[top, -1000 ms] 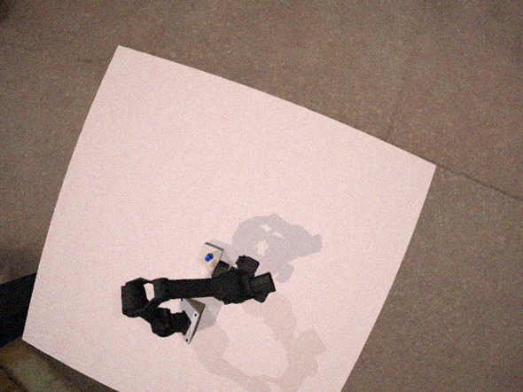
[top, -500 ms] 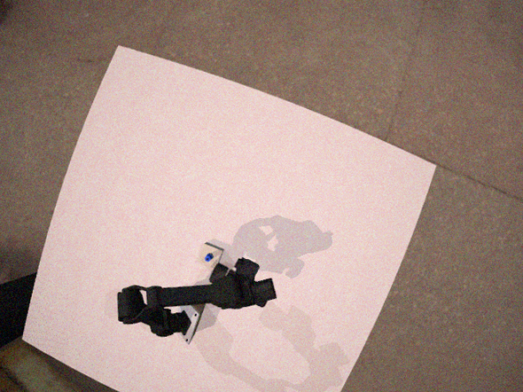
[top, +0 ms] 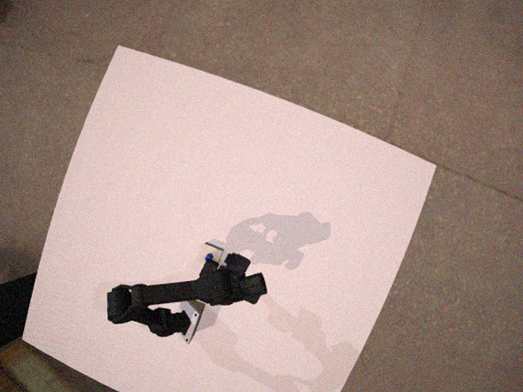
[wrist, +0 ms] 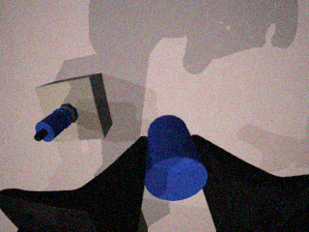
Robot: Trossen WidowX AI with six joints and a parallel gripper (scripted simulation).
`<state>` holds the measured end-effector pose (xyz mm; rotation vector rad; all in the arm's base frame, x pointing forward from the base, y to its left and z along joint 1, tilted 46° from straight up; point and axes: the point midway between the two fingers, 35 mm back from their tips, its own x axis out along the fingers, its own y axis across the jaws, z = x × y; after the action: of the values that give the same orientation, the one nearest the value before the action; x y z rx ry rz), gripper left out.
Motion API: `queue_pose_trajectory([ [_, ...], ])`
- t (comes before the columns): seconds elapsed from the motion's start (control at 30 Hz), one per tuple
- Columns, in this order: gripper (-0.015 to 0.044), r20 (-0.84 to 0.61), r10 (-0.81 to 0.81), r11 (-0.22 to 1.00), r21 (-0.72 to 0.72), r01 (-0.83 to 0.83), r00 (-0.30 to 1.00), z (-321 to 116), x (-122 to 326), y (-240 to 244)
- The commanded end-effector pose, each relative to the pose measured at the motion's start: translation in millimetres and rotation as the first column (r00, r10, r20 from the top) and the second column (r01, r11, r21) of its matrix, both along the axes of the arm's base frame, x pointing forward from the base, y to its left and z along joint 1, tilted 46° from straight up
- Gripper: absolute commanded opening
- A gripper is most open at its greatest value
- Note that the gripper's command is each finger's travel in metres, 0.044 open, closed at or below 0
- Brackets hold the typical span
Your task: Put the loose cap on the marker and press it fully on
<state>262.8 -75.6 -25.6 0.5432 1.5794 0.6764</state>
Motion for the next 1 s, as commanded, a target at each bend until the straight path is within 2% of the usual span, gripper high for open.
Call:
queue_pose_trajectory([
  [0.0,0.0,-0.003,-0.002,1.0,0.003,0.002,1.0,14.1,2.9,7.2],
  [0.73,0.0,-0.005,-0.001,1.0,0.01,0.001,1.0,90.9,4.0,47.9],
  [0.97,0.0,-0.005,-0.001,1.0,0.011,0.001,1.0,89.5,2.8,52.9],
])
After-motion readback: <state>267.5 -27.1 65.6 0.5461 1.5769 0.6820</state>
